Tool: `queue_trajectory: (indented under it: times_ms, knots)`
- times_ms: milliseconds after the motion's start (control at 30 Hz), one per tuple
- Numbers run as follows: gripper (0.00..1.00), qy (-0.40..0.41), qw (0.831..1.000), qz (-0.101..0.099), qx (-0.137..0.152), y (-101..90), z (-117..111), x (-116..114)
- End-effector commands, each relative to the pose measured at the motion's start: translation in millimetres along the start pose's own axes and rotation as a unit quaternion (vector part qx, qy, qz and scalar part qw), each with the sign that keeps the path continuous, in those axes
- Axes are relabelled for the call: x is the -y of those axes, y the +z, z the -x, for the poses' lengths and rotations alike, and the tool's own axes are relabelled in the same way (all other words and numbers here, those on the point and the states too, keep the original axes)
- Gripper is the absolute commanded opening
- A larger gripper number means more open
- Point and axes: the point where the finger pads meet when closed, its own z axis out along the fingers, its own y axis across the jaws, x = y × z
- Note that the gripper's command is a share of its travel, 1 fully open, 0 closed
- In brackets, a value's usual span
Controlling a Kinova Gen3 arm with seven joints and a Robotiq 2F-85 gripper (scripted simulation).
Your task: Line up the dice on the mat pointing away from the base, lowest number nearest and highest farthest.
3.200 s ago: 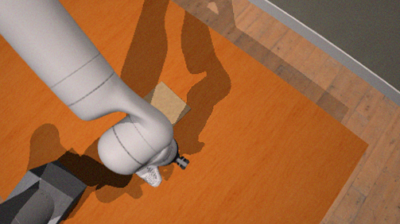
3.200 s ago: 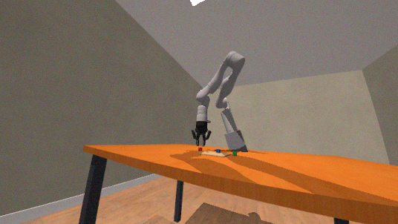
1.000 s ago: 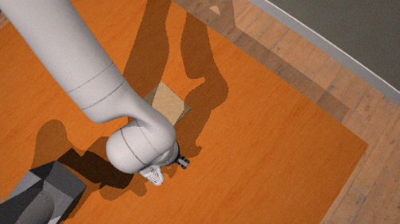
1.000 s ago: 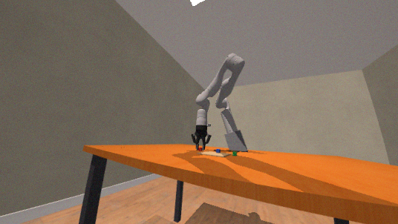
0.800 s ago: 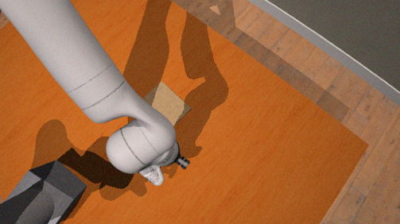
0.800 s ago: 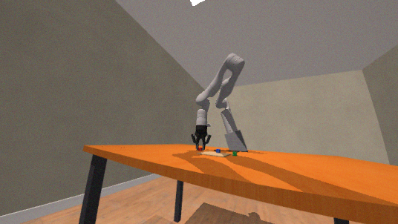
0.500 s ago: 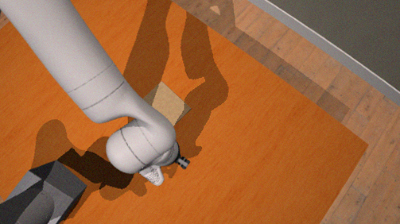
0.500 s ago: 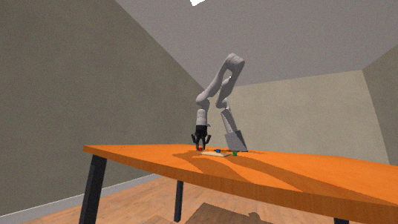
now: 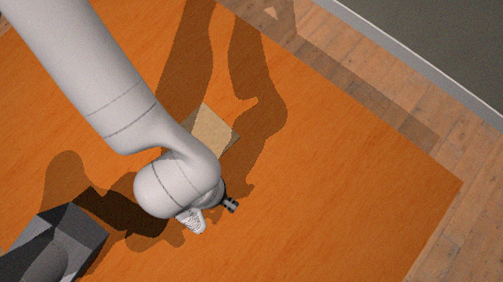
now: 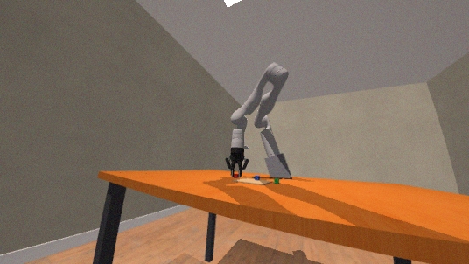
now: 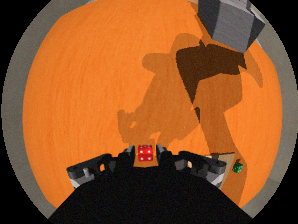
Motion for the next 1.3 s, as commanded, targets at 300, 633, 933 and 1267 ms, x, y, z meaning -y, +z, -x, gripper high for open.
queue_trajectory:
  times_ms: [300,633,933,1267]
  knots:
    - [0.15,0.000,1.000,0.000,0.001,-0.4,0.4,0.0]
    - [0.15,0.000,1.000,0.000,0.001,-0.4,0.4,0.0]
    - [0.15,0.000,1.000,0.000,0.001,-0.4,0.4,0.0]
    - [0.15,0.000,1.000,0.000,0.001,-1.2,0.4,0.0]
